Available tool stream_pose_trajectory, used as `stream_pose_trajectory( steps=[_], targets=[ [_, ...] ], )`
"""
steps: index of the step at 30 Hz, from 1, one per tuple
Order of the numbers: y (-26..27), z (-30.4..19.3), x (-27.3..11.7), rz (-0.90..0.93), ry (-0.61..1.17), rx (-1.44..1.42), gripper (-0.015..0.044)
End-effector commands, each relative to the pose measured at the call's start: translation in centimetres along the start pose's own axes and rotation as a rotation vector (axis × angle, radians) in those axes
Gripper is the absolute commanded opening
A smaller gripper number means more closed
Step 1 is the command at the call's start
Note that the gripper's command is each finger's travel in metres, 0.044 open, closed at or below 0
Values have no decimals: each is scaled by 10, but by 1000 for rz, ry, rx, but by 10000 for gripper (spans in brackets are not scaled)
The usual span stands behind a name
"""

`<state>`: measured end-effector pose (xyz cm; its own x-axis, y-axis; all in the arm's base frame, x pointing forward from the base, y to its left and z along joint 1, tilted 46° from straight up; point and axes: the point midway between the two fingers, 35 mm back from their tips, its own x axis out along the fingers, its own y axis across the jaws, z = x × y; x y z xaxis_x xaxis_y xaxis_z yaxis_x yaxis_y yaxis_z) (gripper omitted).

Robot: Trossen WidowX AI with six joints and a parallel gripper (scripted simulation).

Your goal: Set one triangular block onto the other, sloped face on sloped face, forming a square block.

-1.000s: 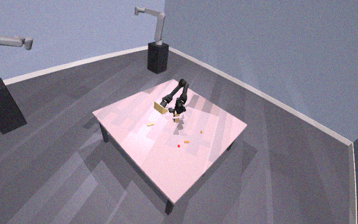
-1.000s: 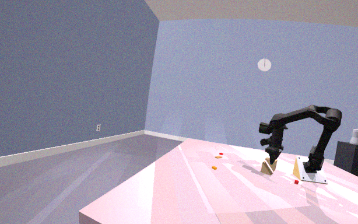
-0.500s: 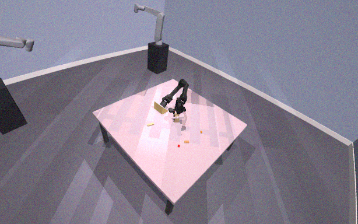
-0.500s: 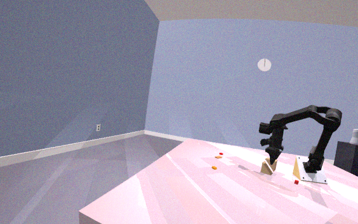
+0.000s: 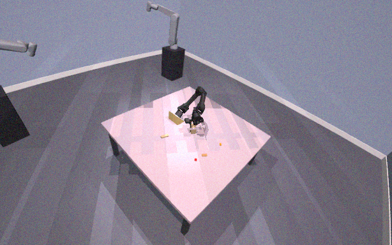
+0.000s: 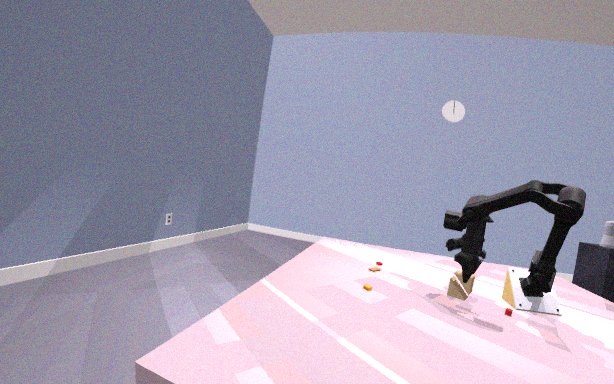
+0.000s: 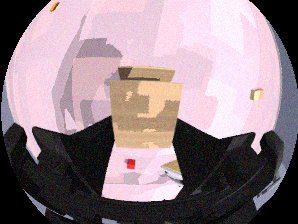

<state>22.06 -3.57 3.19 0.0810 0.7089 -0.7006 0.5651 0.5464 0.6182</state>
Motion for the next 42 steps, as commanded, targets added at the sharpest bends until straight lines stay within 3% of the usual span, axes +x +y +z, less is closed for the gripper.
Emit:
stream_pose_trajectory(
  steps=[1, 42],
  targets=[
    [0, 0, 3, 4, 4, 8, 0],
    [0, 6, 21, 4, 5, 9, 0]
  ],
)
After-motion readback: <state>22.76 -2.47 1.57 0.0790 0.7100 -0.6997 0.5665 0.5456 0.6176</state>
